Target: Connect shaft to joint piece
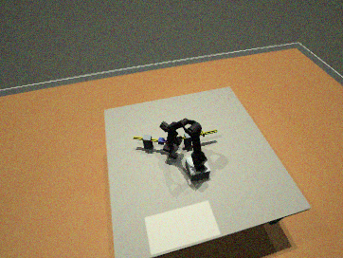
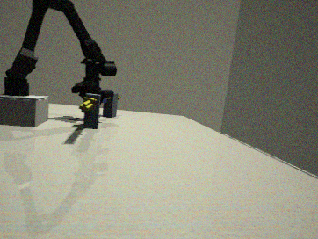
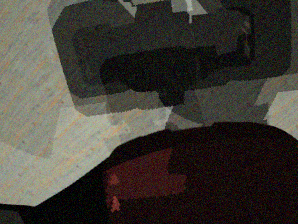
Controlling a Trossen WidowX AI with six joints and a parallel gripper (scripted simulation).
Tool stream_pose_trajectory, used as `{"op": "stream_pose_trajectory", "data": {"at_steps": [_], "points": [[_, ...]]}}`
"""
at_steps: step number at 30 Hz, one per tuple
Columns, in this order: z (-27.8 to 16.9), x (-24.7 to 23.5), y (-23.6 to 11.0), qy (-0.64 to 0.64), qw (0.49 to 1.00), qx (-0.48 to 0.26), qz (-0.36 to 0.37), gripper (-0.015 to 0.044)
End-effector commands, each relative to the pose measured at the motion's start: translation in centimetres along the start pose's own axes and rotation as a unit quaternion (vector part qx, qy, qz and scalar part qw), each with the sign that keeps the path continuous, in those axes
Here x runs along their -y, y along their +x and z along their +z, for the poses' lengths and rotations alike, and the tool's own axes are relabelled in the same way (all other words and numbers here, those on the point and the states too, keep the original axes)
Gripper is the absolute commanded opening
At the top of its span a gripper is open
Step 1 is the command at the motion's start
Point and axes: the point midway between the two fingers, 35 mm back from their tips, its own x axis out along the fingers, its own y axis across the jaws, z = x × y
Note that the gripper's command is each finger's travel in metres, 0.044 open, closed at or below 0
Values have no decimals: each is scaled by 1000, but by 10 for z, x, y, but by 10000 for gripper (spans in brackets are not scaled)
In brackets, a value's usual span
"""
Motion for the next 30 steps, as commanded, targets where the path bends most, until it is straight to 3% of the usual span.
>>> {"op": "stream_pose_trajectory", "data": {"at_steps": [1, 21, 30], "points": [[1, -2, -2, -32, 999, 29, -2, 0], [2, -11, -11, -162, 976, 149, 5, 0], [2, -11, -12, -164, 974, 154, 5, 0]]}}
